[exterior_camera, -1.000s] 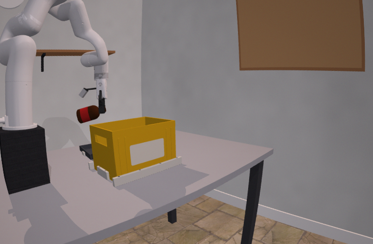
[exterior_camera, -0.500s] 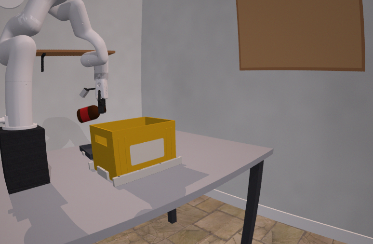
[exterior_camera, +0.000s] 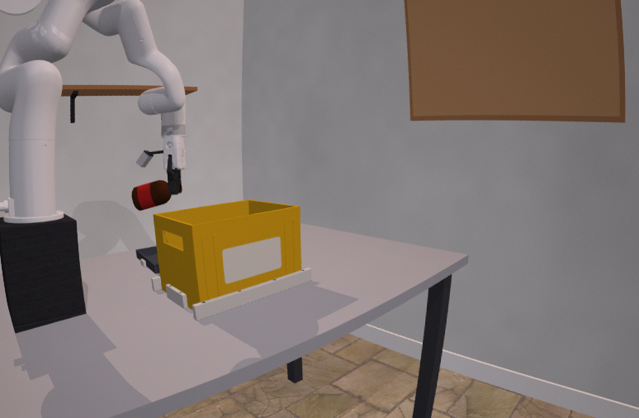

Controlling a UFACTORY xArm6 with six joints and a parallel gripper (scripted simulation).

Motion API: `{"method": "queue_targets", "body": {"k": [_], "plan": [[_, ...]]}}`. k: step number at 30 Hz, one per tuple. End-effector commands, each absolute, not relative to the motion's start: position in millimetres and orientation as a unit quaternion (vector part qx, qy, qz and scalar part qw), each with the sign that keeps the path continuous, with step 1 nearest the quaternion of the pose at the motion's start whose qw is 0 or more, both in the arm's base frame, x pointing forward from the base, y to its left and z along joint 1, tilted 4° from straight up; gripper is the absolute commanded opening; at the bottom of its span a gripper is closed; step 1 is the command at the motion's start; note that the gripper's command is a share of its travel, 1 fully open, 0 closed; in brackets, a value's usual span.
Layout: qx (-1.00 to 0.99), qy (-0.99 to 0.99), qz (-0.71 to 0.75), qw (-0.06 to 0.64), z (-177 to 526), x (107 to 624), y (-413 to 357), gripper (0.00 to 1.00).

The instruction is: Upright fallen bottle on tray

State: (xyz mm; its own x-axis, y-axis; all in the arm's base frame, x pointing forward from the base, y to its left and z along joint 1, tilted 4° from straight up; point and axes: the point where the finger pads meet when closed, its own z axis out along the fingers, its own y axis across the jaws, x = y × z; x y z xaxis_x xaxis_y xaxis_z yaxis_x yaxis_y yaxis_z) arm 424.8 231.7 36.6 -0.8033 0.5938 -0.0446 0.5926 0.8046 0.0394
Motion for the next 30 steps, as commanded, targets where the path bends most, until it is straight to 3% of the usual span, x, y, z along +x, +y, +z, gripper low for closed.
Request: {"method": "queue_targets", "body": {"k": [1,30], "plan": [[0.312,0.949,0.013,0.029,38.3,426.1,232.5,0.00],[0.314,0.946,-0.009,0.085,38.8,425.7,231.6,0.00]]}}
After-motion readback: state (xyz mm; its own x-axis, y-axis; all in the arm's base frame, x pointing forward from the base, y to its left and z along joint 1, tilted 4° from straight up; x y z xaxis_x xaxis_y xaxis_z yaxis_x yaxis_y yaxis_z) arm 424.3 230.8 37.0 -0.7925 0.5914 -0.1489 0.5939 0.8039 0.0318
